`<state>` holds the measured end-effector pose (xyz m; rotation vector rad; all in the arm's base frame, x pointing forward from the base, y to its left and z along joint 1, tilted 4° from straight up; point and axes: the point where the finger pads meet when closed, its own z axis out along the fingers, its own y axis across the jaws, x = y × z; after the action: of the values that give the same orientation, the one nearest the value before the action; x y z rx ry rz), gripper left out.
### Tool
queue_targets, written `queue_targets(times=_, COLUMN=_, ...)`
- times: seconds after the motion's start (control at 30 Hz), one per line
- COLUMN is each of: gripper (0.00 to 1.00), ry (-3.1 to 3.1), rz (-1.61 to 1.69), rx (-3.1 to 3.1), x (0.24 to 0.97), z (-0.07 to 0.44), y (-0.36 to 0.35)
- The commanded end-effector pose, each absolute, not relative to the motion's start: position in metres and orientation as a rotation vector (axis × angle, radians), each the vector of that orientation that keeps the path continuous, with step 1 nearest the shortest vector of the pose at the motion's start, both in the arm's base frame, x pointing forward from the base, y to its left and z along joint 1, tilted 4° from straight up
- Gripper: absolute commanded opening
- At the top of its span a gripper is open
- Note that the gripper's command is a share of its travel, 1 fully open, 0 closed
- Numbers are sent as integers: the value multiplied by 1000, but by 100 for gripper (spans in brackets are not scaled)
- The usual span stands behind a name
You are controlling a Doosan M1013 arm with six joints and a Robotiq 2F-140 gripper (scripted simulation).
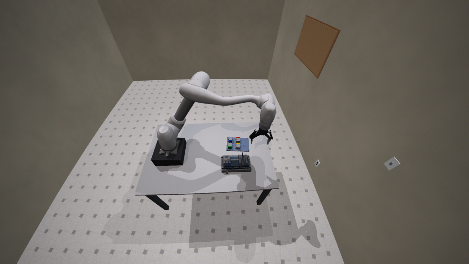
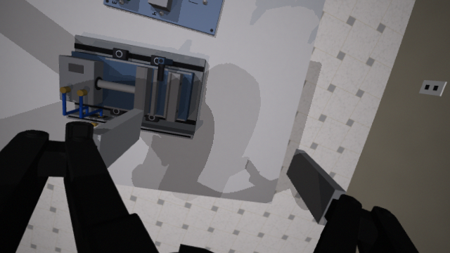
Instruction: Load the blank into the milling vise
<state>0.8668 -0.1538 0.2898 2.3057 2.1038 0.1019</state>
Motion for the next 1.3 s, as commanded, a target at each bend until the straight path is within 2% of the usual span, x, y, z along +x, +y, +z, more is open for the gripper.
queue_targets(times=0.0, gripper=100, ry=2104, rz=102, rx=2306, x=862, z=289, y=-148)
queue_targets(times=1.27, gripper=100, ry=2104, rz=101, rx=2306, x=794, z=277, y=-60)
